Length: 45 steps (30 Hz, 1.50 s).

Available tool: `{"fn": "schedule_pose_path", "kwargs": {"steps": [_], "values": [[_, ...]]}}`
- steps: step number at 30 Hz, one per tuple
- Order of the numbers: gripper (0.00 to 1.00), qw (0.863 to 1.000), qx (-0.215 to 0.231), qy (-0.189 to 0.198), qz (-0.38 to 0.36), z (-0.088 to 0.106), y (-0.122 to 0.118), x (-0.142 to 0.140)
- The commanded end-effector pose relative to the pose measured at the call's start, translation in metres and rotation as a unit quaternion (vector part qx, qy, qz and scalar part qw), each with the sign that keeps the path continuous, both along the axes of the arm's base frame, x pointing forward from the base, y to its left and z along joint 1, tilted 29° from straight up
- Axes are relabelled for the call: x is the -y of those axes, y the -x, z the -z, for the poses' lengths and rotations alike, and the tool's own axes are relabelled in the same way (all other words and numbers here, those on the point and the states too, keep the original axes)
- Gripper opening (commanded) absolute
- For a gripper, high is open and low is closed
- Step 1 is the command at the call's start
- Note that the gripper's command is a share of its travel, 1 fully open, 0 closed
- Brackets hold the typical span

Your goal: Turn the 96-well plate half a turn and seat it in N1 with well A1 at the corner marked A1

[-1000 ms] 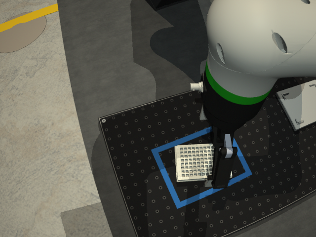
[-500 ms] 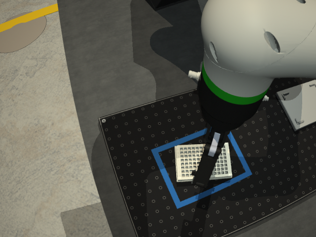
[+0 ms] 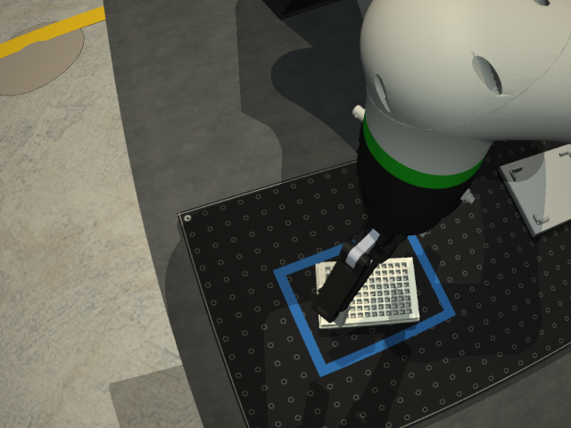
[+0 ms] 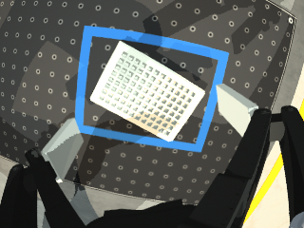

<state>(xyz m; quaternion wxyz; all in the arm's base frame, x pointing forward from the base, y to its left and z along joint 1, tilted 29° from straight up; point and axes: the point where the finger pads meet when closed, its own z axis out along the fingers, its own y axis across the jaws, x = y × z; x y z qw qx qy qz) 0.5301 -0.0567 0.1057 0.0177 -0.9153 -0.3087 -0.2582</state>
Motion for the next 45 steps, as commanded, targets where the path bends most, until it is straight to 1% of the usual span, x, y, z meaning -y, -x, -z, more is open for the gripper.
{"fn": "schedule_pose_path", "kwargs": {"steps": [1,6,8,10,15,20,25,28,32,36,40,42,45], "values": [[1.0,0.995,-0.02,-0.034,0.087,-0.0002,-0.0001,0.0],[1.0,0.984,-0.035,-0.072,0.158,-0.0002,-0.0001,0.0],[1.0,0.984,-0.035,-0.072,0.158,-0.0002,-0.0001,0.0],[1.0,0.978,-0.041,-0.087,0.187,-0.0002,-0.0001,0.0],[1.0,0.957,-0.055,-0.124,0.257,-0.0002,-0.0001,0.0],[1.0,0.929,-0.069,-0.161,0.325,-0.0002,-0.0001,0.0],[1.0,0.929,-0.07,-0.162,0.327,-0.0002,-0.0001,0.0],[1.0,0.909,-0.078,-0.183,0.367,-0.0002,-0.0001,0.0],[1.0,0.879,-0.089,-0.211,0.418,-0.0002,-0.0001,0.0],[1.0,0.845,-0.099,-0.237,0.468,-0.0002,-0.0001,0.0],[1.0,0.808,-0.109,-0.263,0.516,-0.0002,-0.0001,0.0],[1.0,0.808,-0.109,-0.263,0.516,-0.0002,-0.0001,0.0],[1.0,0.778,-0.116,-0.282,0.55,-0.0002,-0.0001,0.0]]}}
